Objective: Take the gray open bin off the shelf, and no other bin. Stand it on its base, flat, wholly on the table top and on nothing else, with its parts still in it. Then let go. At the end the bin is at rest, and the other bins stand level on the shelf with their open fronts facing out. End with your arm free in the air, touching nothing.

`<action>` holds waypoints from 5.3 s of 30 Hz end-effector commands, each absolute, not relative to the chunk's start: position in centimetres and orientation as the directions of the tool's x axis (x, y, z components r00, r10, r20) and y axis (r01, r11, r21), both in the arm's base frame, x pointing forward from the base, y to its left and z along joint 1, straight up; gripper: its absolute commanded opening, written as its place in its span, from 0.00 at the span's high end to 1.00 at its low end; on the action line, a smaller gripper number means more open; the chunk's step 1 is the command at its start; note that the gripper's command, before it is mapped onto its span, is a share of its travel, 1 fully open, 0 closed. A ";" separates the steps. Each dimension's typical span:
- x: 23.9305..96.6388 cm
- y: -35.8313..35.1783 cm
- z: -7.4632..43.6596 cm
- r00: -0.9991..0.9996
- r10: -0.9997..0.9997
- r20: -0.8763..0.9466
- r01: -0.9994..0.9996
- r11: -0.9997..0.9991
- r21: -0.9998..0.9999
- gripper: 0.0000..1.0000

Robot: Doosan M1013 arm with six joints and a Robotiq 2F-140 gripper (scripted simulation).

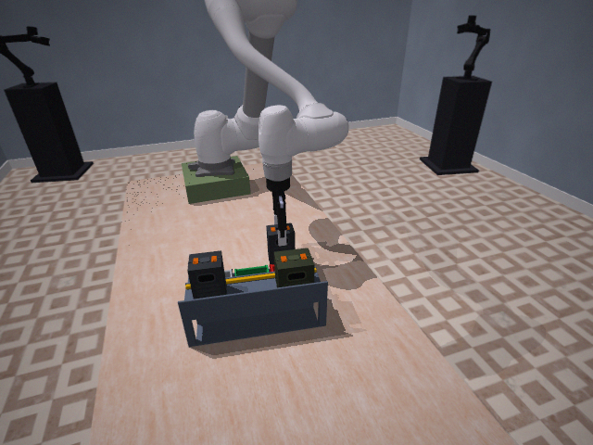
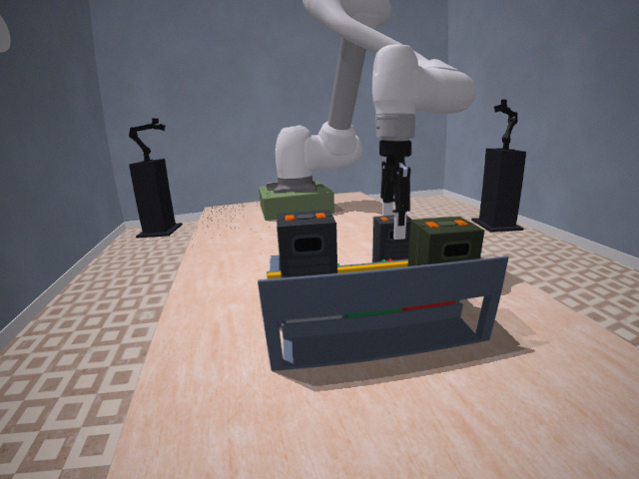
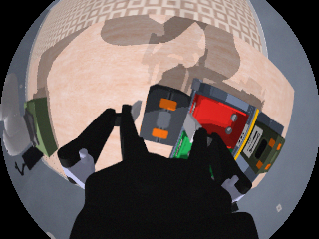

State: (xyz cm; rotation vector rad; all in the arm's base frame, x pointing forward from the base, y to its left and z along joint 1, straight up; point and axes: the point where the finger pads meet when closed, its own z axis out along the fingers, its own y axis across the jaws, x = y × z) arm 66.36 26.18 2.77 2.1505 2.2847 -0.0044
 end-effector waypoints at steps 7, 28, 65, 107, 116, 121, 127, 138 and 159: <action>66.4 26.2 2.8 -0.061 0.998 -0.005 0.998 0.061 0.001 0.43; 66.4 26.2 7.4 -0.061 0.998 -0.005 0.998 0.061 0.001 0.43; 66.4 26.2 6.2 -0.060 0.998 -0.005 0.998 0.061 0.001 0.43; 71.7 13.4 6.1 -0.061 0.998 -0.005 0.998 0.061 0.001 0.43; 72.1 12.5 6.1 -0.060 0.998 -0.005 0.998 0.061 0.001 0.43; 72.5 11.5 6.1 -0.061 0.998 -0.005 0.998 0.061 0.001 0.43; 74.3 7.5 6.0 -0.060 0.998 -0.005 0.998 0.061 0.001 0.43; 74.7 6.5 6.0 -0.061 0.998 -0.005 0.998 0.061 0.001 0.43; 76.0 3.4 6.0 -0.060 0.998 -0.005 0.998 0.060 0.001 0.43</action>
